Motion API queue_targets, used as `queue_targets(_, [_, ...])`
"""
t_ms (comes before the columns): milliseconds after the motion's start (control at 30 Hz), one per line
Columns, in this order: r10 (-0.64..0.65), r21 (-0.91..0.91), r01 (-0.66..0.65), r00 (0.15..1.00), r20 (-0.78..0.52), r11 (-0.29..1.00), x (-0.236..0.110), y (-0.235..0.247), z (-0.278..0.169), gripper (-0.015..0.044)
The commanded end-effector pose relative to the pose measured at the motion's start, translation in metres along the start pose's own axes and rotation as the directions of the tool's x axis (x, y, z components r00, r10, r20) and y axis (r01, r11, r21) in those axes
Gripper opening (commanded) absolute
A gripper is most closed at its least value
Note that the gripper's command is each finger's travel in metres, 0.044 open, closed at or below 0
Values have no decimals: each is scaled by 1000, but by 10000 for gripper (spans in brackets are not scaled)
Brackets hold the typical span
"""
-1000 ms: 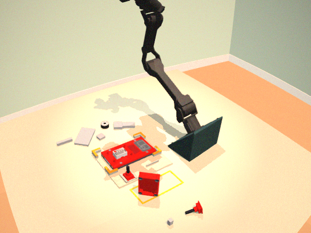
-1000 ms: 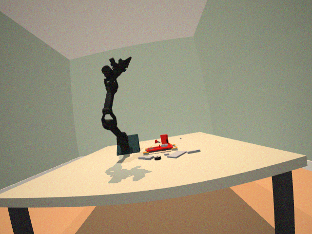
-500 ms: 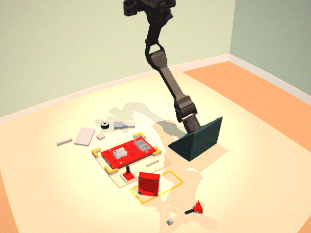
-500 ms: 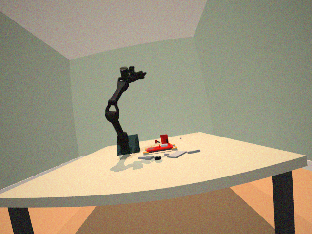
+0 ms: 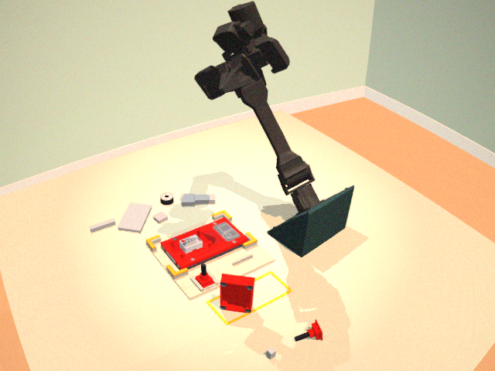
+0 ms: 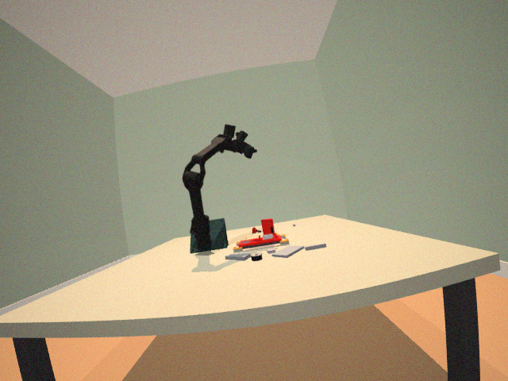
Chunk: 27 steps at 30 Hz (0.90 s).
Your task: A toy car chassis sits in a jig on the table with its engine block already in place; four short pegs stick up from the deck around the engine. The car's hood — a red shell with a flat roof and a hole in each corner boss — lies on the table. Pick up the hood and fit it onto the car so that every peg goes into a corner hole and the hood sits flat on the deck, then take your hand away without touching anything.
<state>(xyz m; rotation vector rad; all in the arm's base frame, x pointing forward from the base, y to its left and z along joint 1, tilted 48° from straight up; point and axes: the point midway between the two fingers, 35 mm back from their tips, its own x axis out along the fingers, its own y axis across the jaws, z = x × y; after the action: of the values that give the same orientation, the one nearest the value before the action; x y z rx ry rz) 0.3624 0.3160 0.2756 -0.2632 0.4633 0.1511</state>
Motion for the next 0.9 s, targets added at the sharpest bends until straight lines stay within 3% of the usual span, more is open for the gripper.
queue_targets(0, [-64,73,74,990,-129,995,28,-12,-35,0])
queue_targets(200, [-187,178,260,919,-348,949,65,-39,-99,0])
queue_targets(400, [-306,225,493,775,-553,840,86,-71,-164,0])
queue_targets(700, [-471,146,842,424,-773,519,87,-126,-255,0])
queue_targets(867, [-535,50,954,209,-819,296,76,-153,-292,0])
